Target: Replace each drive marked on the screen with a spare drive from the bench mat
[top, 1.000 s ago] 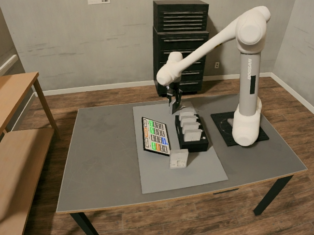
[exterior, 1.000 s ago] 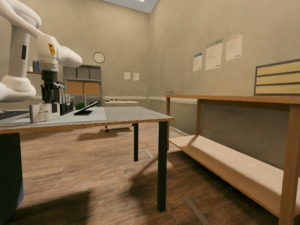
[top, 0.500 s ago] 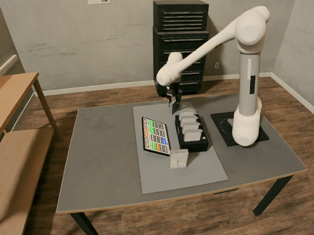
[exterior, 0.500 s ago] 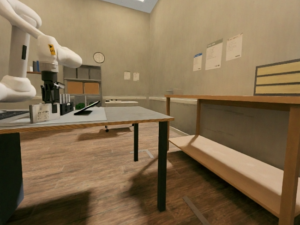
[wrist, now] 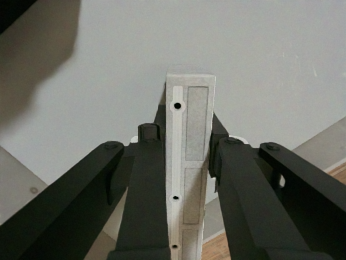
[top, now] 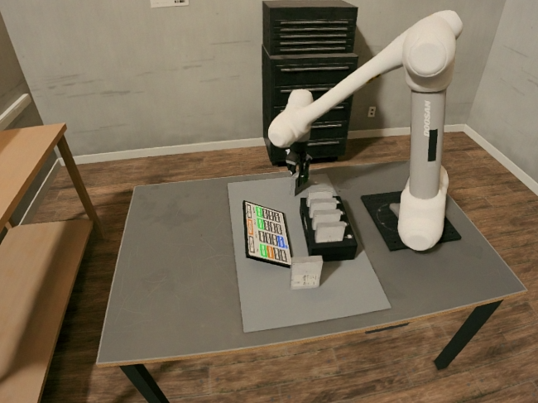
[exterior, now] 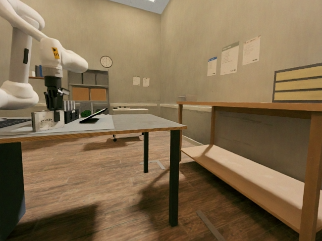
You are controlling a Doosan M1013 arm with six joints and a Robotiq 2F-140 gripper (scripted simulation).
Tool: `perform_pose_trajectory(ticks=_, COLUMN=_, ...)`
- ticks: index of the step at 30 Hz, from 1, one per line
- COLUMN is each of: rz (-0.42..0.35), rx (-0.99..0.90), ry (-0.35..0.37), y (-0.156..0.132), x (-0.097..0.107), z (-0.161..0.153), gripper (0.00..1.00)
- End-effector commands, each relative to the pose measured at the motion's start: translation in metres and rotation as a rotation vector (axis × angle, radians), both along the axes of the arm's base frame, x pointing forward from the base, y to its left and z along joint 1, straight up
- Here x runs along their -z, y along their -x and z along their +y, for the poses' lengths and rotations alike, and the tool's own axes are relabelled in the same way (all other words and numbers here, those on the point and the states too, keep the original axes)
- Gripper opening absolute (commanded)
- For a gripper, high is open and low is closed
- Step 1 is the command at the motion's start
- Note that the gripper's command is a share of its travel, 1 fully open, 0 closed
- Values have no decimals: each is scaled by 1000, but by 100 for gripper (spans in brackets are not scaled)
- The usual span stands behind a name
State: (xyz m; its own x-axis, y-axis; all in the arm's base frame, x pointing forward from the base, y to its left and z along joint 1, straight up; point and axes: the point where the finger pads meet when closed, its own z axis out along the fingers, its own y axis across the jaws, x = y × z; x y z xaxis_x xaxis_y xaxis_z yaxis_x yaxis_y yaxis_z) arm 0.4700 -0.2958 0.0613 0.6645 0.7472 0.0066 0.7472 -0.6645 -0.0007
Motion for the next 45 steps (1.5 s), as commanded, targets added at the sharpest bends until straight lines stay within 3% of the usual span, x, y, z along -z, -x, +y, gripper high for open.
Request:
perform_pose_trajectory(ticks=1, rz=-1, rx=0, ry=0, y=0, x=-1, z=0, gripper=26)
perform_pose_trajectory(ticks=33, rz=-1, rx=0, ry=0, y=0, x=-4, z=0, gripper=24)
perform_pose_trajectory(ticks=34, rz=-1, rx=0, ry=0, y=0, x=-4, z=0, gripper=10)
perform_pose_trajectory(ticks=45, rz=-1, rx=0, ry=0, y=0, x=-4, z=0, gripper=10)
